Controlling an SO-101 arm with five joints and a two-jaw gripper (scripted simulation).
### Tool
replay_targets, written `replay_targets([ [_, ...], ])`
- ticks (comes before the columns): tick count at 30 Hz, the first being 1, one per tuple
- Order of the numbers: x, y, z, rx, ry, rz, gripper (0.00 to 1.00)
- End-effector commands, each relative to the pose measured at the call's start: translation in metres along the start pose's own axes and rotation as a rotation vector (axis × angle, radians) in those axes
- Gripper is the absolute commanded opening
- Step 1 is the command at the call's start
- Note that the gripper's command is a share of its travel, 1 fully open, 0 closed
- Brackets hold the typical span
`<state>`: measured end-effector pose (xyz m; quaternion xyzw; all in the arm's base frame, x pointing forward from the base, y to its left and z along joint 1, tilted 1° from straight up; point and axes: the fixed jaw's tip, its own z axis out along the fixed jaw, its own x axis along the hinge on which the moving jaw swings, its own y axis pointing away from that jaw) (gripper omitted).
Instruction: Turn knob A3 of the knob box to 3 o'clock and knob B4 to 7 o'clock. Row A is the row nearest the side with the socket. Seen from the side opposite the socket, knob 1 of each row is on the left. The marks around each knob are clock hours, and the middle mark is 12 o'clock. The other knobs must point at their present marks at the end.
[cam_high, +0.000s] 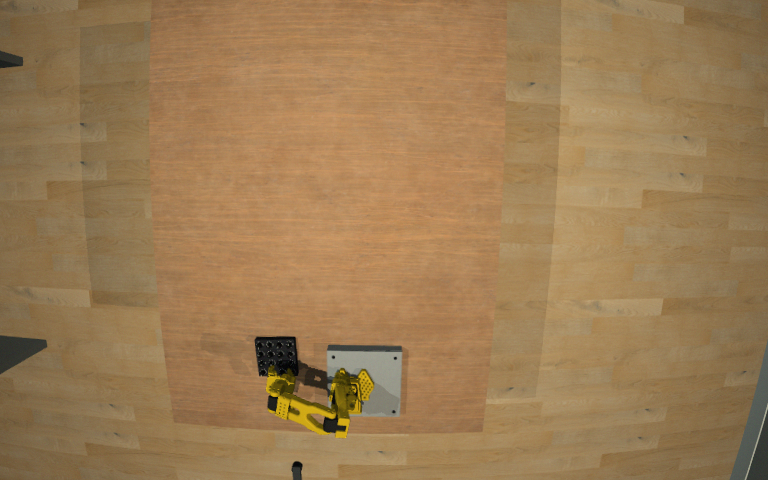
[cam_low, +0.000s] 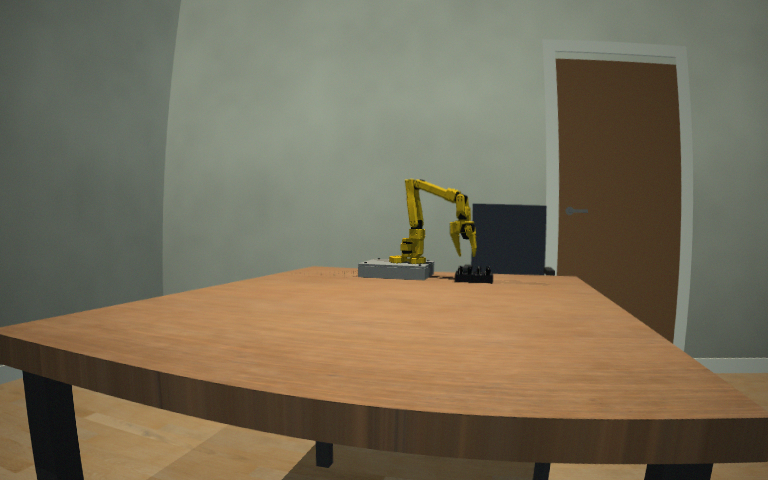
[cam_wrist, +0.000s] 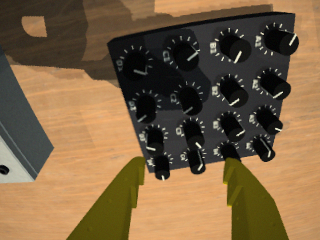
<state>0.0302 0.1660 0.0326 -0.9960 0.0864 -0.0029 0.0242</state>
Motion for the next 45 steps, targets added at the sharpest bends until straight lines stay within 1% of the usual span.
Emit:
replay_targets([
  [1, 0.0023, 0.0072, 0.0049, -0.046, -0.005, -0.155, 0.2],
  [6, 0.0039, 0.0068, 0.0049, -0.045, -0.009, -0.34, 0.18],
  [8, 0.0039, 0.0068, 0.0049, -0.045, -0.009, -0.34, 0.18],
  [16, 0.006, 0.0058, 0.005, -0.044, -0.015, -0.602, 0.15],
  [23, 0.0073, 0.0048, 0.005, -0.043, -0.019, -0.786, 0.13],
  [25, 0.0073, 0.0048, 0.005, -0.043, -0.019, -0.786, 0.13],
  [36, 0.0084, 0.0037, 0.0051, -0.041, -0.024, -0.974, 0.11],
  [45, 0.0087, 0.0033, 0.0051, -0.041, -0.025, -1.032, 0.1],
])
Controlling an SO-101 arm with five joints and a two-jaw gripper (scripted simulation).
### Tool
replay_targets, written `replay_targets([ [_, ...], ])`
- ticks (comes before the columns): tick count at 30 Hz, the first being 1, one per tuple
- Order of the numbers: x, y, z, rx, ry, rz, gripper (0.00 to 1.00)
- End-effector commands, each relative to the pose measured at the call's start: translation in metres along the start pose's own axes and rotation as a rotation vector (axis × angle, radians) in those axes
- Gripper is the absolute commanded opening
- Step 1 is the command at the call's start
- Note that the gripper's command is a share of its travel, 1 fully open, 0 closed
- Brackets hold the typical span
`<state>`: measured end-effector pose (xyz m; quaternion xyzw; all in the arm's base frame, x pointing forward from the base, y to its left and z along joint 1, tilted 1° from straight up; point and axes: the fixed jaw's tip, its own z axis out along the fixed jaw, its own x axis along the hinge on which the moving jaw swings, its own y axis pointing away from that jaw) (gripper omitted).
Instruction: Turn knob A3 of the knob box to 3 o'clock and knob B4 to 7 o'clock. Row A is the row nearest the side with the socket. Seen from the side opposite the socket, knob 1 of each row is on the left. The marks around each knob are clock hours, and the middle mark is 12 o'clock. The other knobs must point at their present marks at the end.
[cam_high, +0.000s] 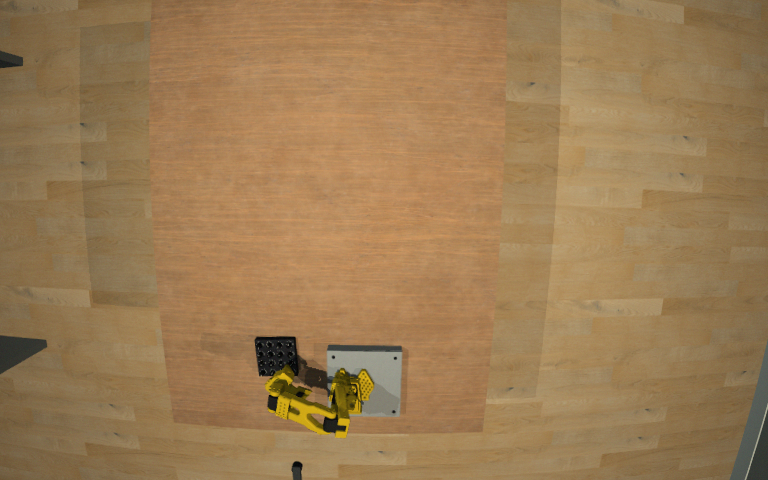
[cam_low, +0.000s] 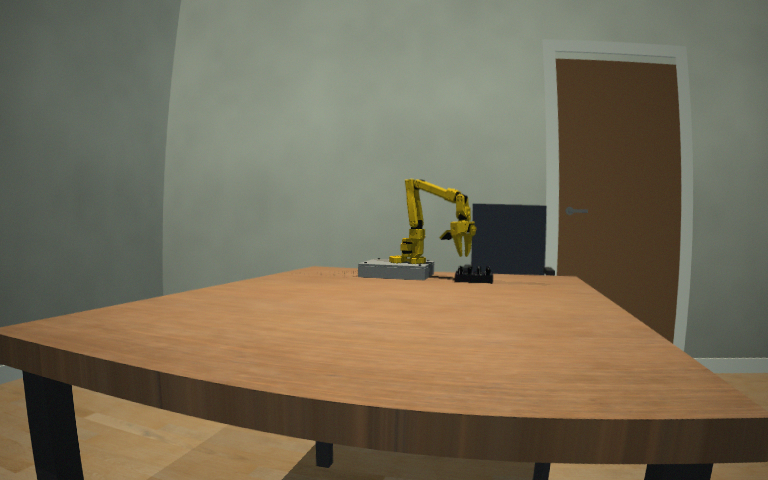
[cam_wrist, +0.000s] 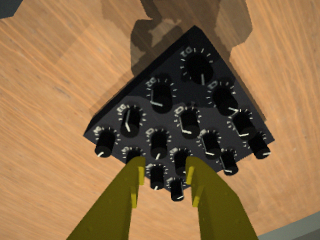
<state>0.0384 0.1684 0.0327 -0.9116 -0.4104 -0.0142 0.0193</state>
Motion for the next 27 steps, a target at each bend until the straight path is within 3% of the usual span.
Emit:
replay_targets([
  [1, -0.005, 0.005, 0.005, -0.022, -0.039, -0.018, 0.1],
  [18, -0.004, 0.004, 0.005, -0.021, -0.04, -0.035, 0.1],
  [27, 0.026, -0.014, 0.0, -0.021, -0.04, -0.035, 0.1],
])
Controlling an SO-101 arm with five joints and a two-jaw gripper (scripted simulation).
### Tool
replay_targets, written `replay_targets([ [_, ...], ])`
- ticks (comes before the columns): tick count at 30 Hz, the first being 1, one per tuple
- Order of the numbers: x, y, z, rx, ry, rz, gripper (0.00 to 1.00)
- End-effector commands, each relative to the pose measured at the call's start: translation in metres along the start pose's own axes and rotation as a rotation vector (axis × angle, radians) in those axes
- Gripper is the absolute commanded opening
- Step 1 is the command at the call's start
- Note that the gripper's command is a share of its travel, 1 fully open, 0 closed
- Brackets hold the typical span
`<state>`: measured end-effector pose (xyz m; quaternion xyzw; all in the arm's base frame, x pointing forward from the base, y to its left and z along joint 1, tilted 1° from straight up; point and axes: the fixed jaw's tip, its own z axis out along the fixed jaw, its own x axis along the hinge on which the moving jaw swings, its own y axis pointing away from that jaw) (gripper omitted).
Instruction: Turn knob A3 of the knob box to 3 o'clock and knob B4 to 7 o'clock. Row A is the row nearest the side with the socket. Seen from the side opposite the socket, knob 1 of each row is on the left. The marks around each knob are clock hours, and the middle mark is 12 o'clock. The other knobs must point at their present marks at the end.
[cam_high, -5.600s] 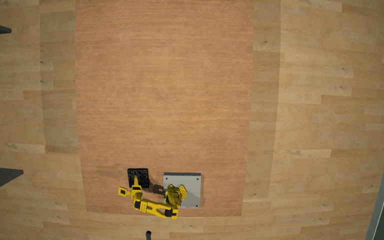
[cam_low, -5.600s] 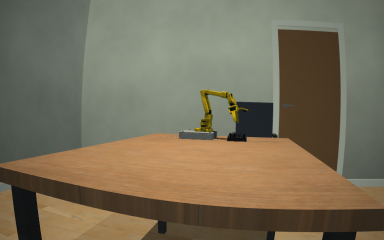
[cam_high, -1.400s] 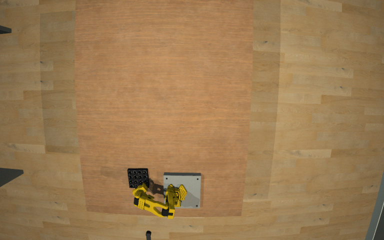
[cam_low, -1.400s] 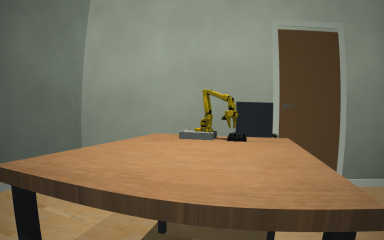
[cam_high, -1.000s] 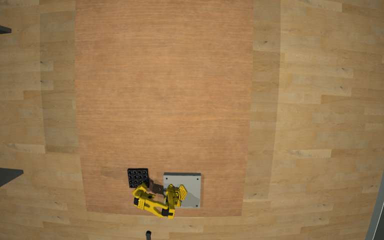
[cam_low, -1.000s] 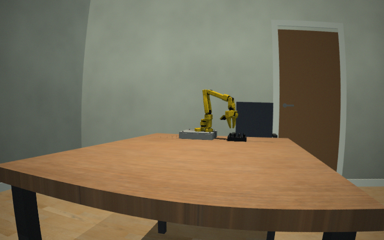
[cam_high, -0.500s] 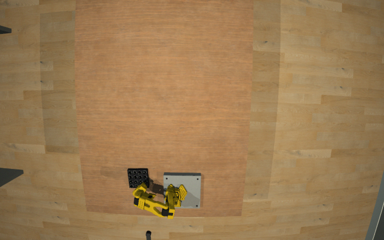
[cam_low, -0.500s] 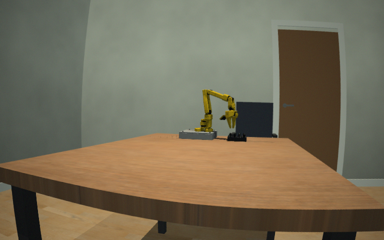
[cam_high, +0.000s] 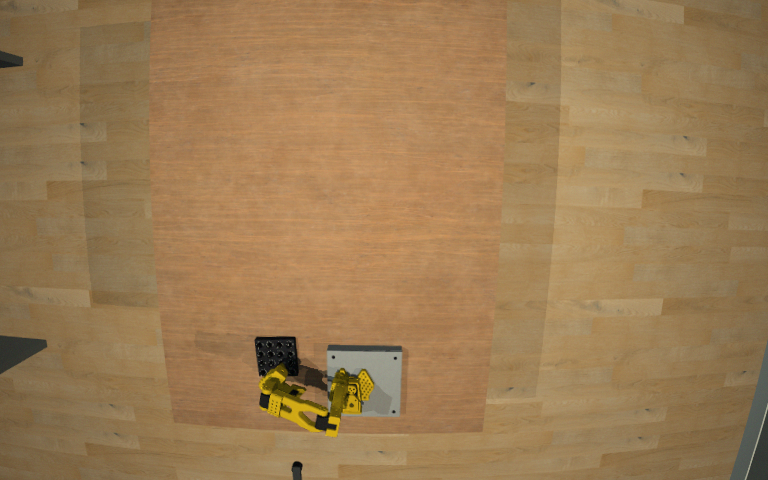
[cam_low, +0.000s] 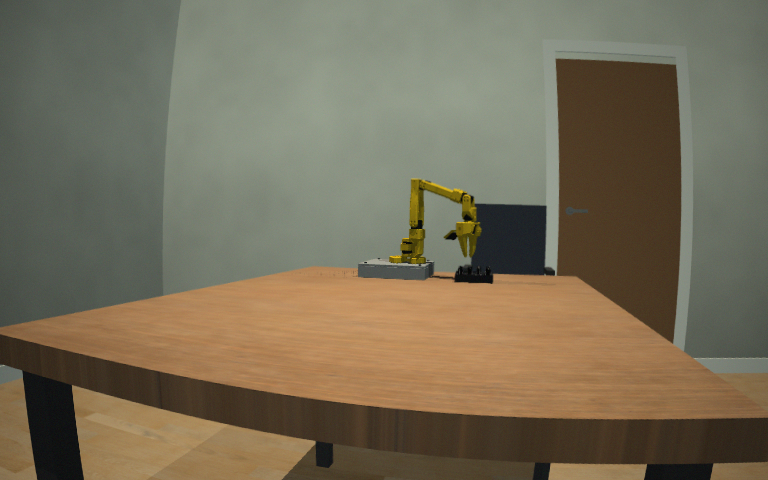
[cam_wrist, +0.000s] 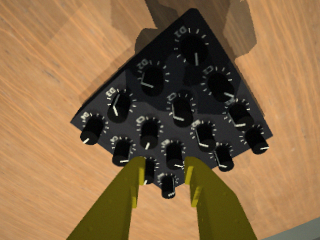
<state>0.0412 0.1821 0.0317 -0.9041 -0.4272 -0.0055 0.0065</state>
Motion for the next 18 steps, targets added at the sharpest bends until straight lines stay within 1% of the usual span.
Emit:
replay_targets([
  [1, 0.018, -0.009, -0.002, -0.006, -0.013, 0.002, 0.1],
  [2, 0.023, -0.011, -0.002, -0.006, -0.013, 0.002, 0.1],
  [4, 0.023, -0.011, -0.002, -0.006, -0.013, 0.002, 0.1],
  [8, 0.04, -0.02, 0.0, -0.006, -0.013, 0.002, 0.1],
  [11, 0.048, -0.025, 0.002, -0.006, -0.013, 0.002, 0.1],
  [14, 0.053, -0.028, 0.004, -0.006, -0.013, 0.002, 0.1],
  [18, 0.055, -0.029, 0.005, -0.006, -0.013, 0.002, 0.1],
])
